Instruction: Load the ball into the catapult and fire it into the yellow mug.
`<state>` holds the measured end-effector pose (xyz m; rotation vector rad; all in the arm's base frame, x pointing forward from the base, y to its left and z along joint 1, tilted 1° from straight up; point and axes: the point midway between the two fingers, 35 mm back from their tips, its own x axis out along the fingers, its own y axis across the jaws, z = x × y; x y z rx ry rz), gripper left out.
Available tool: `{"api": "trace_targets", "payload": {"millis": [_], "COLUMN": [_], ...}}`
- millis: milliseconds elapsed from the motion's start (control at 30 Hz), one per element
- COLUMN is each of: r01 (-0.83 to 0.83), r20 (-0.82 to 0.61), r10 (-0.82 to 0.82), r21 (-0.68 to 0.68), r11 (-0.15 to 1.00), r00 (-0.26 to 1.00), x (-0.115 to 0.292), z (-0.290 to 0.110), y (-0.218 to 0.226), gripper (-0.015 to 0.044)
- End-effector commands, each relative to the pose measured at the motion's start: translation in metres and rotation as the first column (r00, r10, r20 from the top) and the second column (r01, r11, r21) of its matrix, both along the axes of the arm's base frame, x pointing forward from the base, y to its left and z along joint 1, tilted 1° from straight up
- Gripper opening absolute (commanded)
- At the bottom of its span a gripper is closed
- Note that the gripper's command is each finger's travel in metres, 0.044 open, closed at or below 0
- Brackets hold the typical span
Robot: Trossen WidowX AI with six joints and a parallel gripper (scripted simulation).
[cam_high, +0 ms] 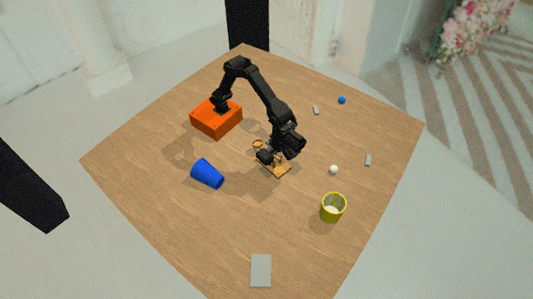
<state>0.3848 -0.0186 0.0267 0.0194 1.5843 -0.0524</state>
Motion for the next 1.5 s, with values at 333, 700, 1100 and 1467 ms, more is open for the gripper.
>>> {"api": "trace_targets", "payload": {"millis": [333, 700, 1100, 1467], "r01": [-0.002, -0.043, -0.165, -0.171], "r20": [0.057, 0.050, 0.035, 0.034], "r10": [0.003, 0.043, 0.164, 0.170], "r21": [-0.002, 0.004, 0.017, 0.016], "r11": [1.000, 0.999, 0.986, 0.985], "r00": [0.998, 0.998, 0.986, 0.985], "x": [0.004, -0.010, -0.117, -0.122], "z": [0.071, 0.074, -0.004, -0.023], "y": [0.001, 0.064, 0.216, 0.215], "gripper": [0.0440, 0.0309, 0.0300, 0.0300]}}
